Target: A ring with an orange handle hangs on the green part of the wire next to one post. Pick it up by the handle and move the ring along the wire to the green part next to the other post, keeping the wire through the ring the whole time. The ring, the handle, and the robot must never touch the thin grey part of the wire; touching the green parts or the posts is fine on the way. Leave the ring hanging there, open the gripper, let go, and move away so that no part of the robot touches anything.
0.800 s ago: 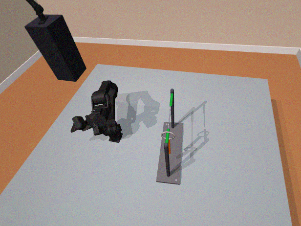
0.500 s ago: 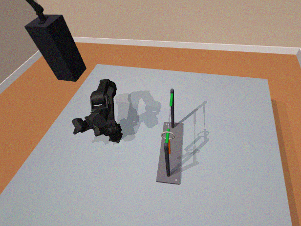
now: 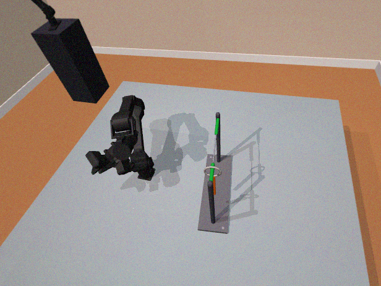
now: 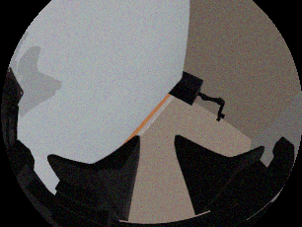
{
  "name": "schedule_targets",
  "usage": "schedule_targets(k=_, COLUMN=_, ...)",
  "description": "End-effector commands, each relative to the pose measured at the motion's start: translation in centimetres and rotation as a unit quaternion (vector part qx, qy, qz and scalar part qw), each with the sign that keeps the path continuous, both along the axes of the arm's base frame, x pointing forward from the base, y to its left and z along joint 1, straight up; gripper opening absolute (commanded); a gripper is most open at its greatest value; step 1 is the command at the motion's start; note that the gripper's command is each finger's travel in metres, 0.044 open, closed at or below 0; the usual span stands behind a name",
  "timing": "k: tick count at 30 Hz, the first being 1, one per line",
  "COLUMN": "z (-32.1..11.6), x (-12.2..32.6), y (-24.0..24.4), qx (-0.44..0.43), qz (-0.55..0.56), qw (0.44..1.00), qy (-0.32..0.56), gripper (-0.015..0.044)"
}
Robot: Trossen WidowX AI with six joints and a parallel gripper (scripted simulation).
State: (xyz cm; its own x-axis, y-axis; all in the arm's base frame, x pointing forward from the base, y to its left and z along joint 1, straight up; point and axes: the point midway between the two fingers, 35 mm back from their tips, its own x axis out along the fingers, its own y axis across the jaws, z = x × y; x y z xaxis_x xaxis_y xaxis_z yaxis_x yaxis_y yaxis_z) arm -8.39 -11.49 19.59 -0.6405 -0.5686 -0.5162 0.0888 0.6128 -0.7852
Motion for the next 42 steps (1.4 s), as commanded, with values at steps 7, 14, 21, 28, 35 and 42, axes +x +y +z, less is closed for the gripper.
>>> schedule_targets(k=7, z=-4.4, x=7.7, y=-6.2, qx=-0.040, qz=0.071, qw=0.970, qy=-0.228, gripper=0.0160)
schedule_targets(k=14, z=-8.0, x=16.0, y=-9.6, qx=-0.033, qz=0.158, qw=0.888, qy=-0.432, gripper=0.0160)
schedule_targets(k=21, z=-9.8, x=23.2, y=-9.5, qx=0.010, qz=0.248, qw=0.763, qy=-0.597, gripper=0.0160)
schedule_targets(k=28, z=-10.1, x=27.5, y=-6.6, qx=0.079, qz=0.326, qw=0.624, qy=-0.706, gripper=0.0160)
schedule_targets(k=35, z=-9.8, x=28.8, y=-1.9, qx=0.164, qz=0.397, qw=0.484, qy=-0.762, gripper=0.0160)
schedule_targets(k=42, z=-9.6, x=28.6, y=0.1, qx=0.198, qz=0.420, qw=0.436, qy=-0.771, gripper=0.0160)
